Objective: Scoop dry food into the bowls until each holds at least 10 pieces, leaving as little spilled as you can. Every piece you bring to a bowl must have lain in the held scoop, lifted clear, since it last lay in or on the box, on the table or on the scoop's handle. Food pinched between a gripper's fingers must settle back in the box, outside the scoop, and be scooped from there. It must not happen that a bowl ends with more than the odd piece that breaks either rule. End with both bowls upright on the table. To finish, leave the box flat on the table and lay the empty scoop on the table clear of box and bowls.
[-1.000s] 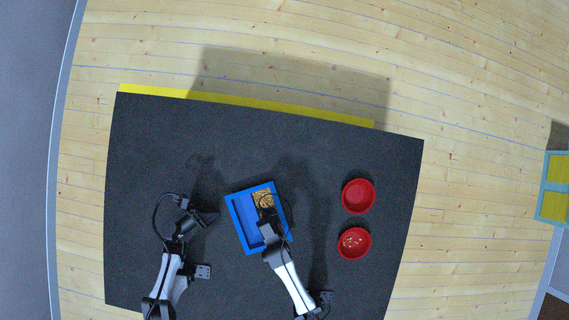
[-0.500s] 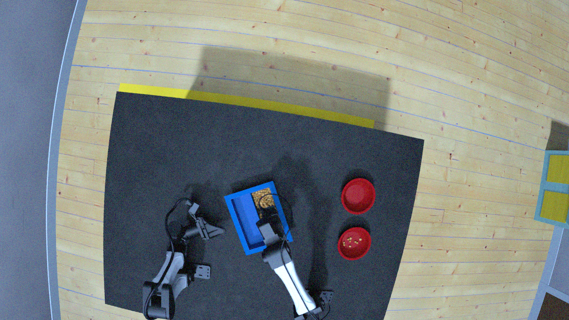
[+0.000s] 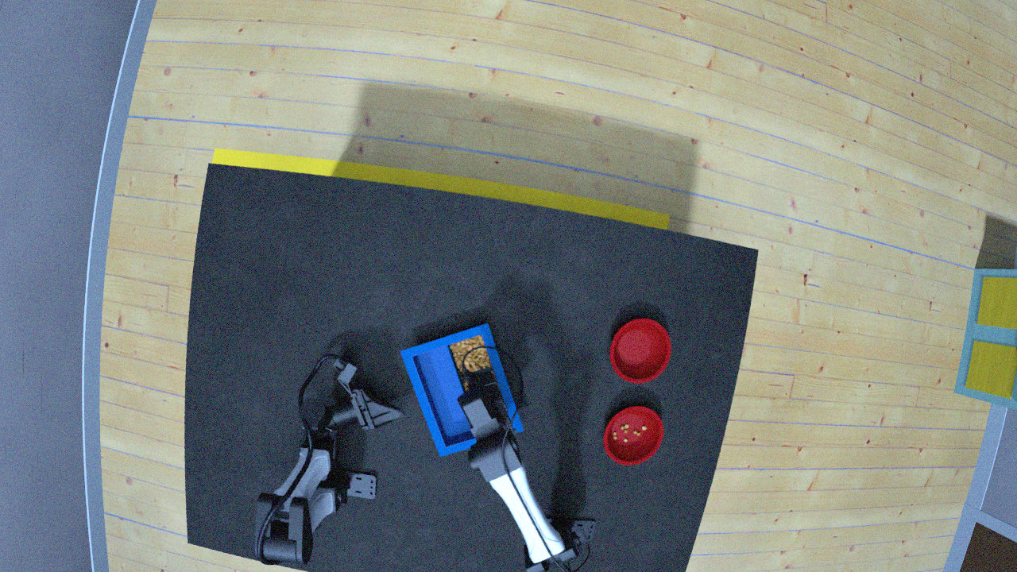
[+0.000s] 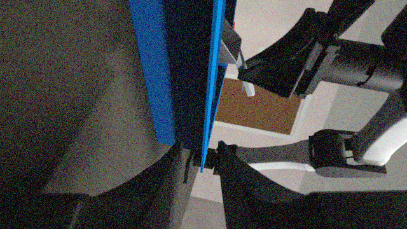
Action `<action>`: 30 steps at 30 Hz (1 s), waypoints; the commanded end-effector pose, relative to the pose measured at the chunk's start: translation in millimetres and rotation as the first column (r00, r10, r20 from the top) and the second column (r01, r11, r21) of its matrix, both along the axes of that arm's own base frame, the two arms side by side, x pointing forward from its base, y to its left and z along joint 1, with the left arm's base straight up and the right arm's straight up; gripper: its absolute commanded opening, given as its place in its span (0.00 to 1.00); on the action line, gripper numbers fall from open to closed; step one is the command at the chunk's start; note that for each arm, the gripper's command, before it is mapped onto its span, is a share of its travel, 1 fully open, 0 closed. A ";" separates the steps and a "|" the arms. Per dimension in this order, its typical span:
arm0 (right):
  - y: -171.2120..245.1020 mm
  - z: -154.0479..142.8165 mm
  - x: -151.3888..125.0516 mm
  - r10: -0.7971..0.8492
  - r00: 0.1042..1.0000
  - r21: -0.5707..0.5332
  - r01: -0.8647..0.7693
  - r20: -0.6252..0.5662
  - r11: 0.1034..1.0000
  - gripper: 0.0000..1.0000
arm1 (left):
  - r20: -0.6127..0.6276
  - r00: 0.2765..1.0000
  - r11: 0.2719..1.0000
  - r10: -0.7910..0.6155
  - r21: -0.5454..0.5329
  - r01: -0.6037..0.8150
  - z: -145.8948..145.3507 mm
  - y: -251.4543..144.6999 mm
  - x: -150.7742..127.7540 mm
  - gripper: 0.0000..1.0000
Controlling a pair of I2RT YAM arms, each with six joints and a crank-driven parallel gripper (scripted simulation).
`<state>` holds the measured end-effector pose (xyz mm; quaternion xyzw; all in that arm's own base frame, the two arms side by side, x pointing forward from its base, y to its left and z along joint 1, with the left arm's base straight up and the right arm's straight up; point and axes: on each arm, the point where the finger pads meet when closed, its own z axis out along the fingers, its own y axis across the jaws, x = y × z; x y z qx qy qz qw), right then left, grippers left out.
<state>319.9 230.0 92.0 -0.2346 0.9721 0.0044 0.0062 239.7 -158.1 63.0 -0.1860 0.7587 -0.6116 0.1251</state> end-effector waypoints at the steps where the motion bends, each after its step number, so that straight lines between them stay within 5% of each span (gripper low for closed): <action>1: 5.5 28.6 7.3 -0.001 0.997 0.049 -0.003 0.081 0.999 0.00 | 0.051 0.999 1.000 0.000 0.003 -0.001 6.9 -3.3 10.7 0.27; 30: 5.5 28.6 7.3 -0.001 0.997 0.049 -0.003 0.081 0.999 0.00 | 0.063 0.998 1.000 -0.006 0.000 0.006 1.4 -30.7 21.9 0.27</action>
